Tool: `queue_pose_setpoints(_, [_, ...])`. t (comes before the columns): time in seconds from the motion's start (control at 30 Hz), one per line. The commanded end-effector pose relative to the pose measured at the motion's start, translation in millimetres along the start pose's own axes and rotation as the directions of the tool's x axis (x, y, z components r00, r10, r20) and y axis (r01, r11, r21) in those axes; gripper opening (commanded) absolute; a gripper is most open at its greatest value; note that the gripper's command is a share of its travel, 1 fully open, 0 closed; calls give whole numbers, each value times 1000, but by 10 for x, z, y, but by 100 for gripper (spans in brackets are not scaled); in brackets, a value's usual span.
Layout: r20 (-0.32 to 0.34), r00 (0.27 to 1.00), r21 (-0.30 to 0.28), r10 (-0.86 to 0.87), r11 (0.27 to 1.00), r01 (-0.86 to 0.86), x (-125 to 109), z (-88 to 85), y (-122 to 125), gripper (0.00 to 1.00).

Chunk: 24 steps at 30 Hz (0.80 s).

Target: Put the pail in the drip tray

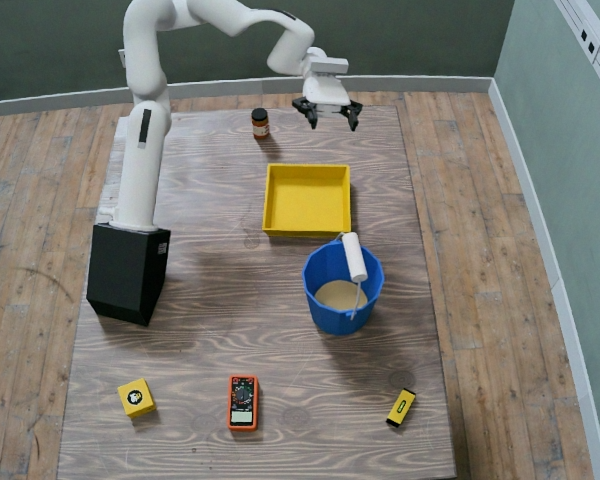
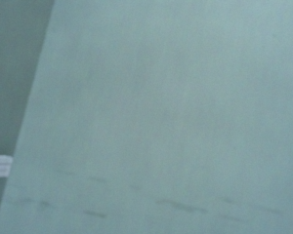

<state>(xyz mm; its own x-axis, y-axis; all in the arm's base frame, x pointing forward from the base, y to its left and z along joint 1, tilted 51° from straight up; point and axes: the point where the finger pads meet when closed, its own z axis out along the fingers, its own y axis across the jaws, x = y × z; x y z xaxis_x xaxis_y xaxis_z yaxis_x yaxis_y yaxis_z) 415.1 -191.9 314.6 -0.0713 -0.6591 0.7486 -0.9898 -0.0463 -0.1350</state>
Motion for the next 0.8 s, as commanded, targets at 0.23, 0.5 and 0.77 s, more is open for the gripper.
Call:
queue_pose_setpoints(0.23, [-1, 1000, 1, 3, 1000, -3, 13, -4, -2, 100])
queue_pose_setpoints(0.5, [-1, 1000, 1, 3, 1000, -3, 13, -4, -2, 100])
queue_pose_setpoints(0.77, [46, 990, -82, 133, 988, -129, -20, 156, 45, 100])
